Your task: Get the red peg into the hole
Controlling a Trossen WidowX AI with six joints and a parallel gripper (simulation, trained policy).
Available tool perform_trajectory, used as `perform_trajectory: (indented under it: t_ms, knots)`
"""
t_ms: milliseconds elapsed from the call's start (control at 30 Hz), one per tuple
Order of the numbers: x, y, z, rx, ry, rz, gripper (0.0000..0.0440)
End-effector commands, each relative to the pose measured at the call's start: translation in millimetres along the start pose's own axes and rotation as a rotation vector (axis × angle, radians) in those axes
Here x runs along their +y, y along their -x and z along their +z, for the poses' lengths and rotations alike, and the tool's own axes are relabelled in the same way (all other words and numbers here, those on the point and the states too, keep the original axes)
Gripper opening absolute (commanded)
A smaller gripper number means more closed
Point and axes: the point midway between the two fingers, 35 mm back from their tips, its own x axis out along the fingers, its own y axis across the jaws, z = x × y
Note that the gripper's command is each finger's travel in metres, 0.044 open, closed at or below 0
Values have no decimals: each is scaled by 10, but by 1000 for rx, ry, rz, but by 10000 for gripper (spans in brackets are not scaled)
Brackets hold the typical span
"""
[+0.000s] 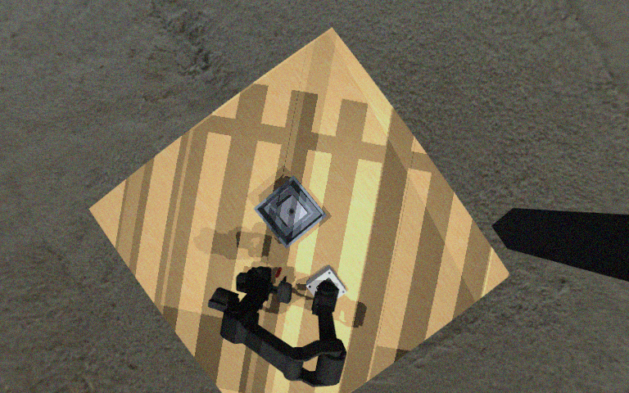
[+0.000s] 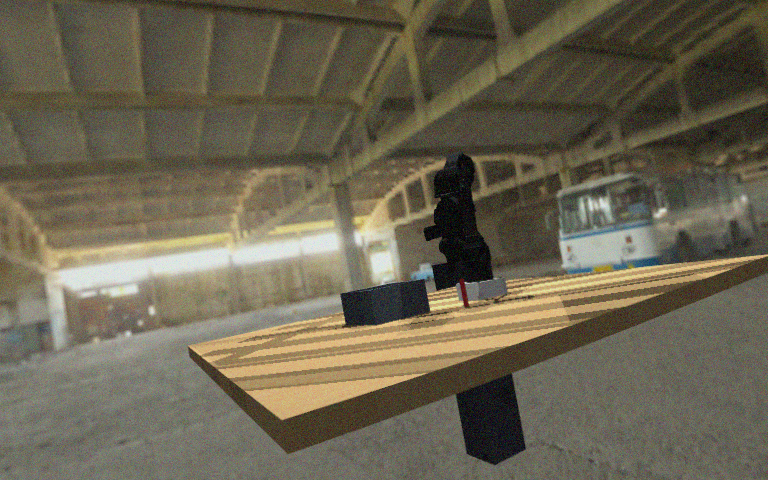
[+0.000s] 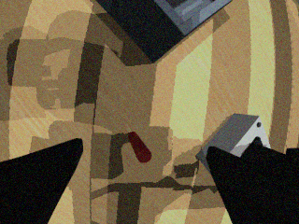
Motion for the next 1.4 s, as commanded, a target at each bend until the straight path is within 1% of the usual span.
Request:
perform_trajectory:
  t_ms: [0,433,533,600,767,1000,1100,1133,1367]
  knots:
    - [-3,-164,-91,15,38,-10,440]
    - [91,-717,-221,21,80,27,440]
    - [97,-809,-235,26,90,29,427]
    - [91,-865,-252,33,95,24,390]
    - [75,-982,-290,55,100,7,259]
    - [55,-1046,-301,77,88,-29,76]
    - [35,-1064,-299,81,86,-54,11]
    - [33,-1067,-299,81,86,-61,0]
    - [48,-834,-92,13,87,-56,0]
